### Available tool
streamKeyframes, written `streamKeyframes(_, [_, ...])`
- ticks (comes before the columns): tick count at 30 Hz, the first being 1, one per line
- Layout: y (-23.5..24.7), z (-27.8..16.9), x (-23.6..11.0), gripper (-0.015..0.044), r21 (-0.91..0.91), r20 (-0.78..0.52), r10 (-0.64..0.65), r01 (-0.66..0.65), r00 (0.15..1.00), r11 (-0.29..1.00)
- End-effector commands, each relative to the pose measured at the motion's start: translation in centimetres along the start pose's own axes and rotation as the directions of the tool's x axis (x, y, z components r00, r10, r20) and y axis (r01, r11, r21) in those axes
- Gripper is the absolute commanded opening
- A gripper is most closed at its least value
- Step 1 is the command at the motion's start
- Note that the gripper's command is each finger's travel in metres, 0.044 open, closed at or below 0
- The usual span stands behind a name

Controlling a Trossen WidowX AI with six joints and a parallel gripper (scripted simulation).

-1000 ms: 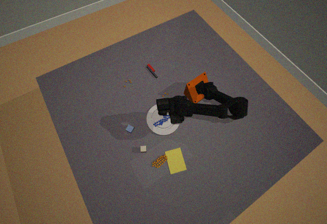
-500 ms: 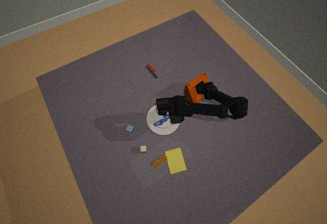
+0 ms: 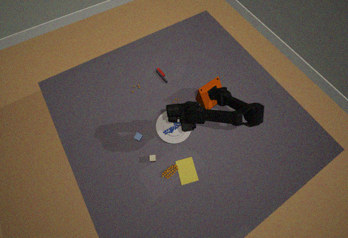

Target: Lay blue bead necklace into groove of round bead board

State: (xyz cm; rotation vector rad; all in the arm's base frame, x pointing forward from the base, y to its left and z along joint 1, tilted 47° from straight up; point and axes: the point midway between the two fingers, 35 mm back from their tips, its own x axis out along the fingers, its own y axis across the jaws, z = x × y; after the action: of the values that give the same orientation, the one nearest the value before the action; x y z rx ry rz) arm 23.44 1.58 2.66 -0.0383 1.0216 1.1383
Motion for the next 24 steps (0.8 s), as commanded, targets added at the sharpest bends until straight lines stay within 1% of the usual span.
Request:
streamKeyframes(1, [0.02,-0.04,-0.02,0.0440,-0.003,-0.003,0.000,0.000,1.000,1.000])
streamKeyframes(22, [0.02,-0.04,-0.02,0.0440,-0.003,-0.003,0.000,0.000,1.000,1.000])
streamKeyframes(24, [-0.40,0.26,-0.16,0.0388,0.045,-0.003,0.000,0.001,1.000,0.999])
